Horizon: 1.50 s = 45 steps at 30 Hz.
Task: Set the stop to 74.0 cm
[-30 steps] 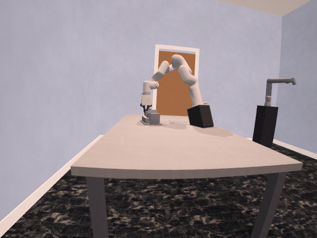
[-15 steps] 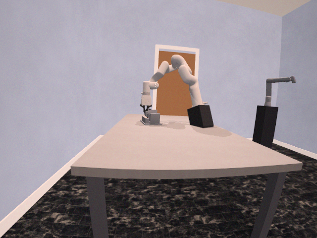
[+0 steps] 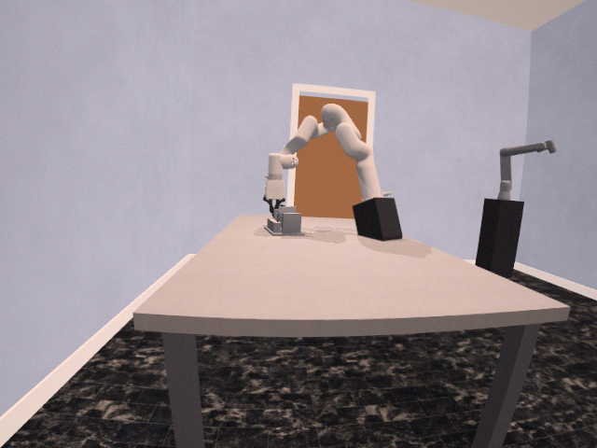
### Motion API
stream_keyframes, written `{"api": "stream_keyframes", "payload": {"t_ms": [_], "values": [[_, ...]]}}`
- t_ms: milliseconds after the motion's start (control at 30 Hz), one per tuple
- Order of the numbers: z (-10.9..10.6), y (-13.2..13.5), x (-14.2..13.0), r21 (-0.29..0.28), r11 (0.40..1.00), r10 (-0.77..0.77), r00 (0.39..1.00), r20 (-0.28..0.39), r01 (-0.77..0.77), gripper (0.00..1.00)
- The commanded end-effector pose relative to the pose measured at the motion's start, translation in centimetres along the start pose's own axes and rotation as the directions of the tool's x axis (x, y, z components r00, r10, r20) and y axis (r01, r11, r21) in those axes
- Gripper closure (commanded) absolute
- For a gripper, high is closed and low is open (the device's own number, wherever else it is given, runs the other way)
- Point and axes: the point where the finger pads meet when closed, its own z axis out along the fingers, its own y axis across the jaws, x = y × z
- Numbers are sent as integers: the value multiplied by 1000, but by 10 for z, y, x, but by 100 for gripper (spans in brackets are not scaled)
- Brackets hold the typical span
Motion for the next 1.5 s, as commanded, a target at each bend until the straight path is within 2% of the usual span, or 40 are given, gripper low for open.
{"api": "stream_keyframes", "payload": {"t_ms": [0, 867, 1467], "values": [[0, 0, 0, -1, 1000, -1, 1000, -1, 1, 94], [20, -5, 0, -1, 1000, -1, 1000, -1, 1, 94], [40, 6, 0, -1, 1000, -1, 1000, -1, 1, 94]]}}
